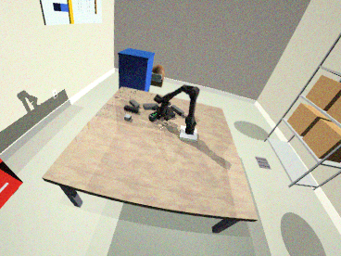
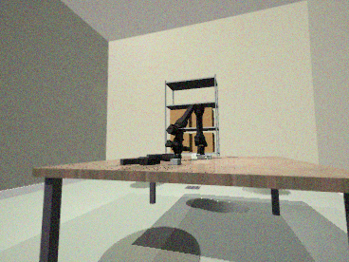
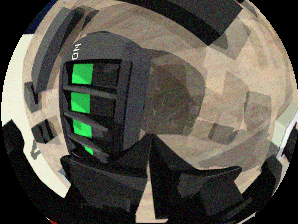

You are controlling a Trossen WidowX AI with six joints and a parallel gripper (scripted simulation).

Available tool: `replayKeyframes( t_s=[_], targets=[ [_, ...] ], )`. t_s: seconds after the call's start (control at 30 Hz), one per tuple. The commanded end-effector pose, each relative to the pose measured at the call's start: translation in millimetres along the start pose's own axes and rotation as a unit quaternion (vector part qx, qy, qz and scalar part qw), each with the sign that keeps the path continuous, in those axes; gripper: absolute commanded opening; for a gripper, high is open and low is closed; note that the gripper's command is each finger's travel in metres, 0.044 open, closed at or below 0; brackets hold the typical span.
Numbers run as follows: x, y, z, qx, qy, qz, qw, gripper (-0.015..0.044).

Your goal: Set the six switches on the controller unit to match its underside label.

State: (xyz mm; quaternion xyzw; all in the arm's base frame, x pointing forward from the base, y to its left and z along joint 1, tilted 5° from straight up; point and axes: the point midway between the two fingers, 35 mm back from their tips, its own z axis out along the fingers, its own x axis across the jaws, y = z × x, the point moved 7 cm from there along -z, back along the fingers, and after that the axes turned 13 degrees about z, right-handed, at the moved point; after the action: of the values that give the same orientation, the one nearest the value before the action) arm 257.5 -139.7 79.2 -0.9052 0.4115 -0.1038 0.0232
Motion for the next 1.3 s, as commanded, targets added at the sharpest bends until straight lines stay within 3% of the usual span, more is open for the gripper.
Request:
replayKeyframes(
  t_s=[0.0, 0.67, 0.83, 1.0, 1.27],
  targets=[
    [5.2, -1.1, -0.9, 0.002, 0.012, -0.002, 1.0, 0.0],
    [-0.1, 0.0, -2.1, 0.0, 0.0, 0.0, 1.0, 0.0],
    [-9.3, 2.1, -50.5, 0.001, 0.011, -0.002, 1.0, 0.0],
    [-9.9, 2.3, -52.7, 0.001, 0.011, -0.002, 1.0, 0.0],
    [1.2, -1.0, -99.1, 0.004, 0.014, 0.001, 1.0, 0.021]
  ],
)
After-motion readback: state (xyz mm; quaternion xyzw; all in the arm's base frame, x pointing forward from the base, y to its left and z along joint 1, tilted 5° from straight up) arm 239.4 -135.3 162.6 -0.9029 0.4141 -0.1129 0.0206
